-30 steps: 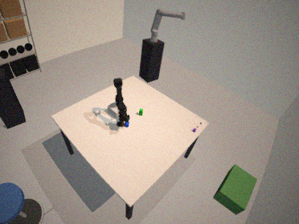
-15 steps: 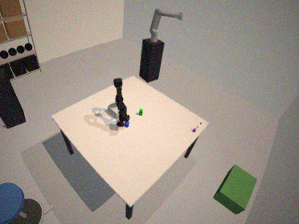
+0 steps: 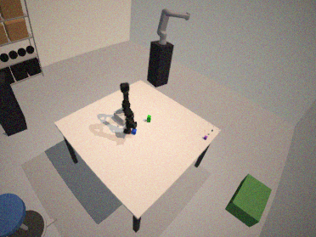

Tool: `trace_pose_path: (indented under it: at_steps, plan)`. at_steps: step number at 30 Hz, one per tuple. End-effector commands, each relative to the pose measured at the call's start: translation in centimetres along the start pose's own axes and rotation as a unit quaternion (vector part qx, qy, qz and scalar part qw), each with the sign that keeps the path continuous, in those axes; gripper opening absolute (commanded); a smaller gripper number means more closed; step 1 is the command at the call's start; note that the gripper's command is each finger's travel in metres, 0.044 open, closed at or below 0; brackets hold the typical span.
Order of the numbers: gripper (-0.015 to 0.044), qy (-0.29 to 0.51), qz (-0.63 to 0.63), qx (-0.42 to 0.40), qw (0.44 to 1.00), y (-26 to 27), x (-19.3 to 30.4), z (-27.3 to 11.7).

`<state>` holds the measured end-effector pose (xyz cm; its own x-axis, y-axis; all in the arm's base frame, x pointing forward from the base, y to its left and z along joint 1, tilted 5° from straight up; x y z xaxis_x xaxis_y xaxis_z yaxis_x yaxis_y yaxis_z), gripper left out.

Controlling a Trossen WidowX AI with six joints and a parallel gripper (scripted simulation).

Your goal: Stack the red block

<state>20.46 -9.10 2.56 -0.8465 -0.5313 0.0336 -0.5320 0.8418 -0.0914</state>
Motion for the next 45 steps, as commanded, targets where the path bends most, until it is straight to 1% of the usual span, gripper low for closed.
trace_pose_path:
  at_steps: [1, 30, 33, 45]
  plan:
    - [0.0000, -0.001, -0.003, 0.000, 1.000, 0.0, 0.0, 0.0]
    - [0.0000, -0.001, -0.003, 0.000, 1.000, 0.0, 0.0, 0.0]
    - [0.0079, 0.000, 0.000, 0.000, 1.000, 0.0, 0.0, -0.9]
    - [0.0394, -0.001, 0.000, 0.000, 1.000, -0.1, 0.0, -9.3]
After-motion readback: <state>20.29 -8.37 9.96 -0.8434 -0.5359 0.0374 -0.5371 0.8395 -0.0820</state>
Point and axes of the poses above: the point midway between the two fingers, 35 mm back from their tips, its own z axis out along the fingers, its own y axis across the jaws, x = y × z, the point moved 7 cm from there along -z, back along the fingers, and after that the axes turned 10 degrees about z, right-handed, at the moved point
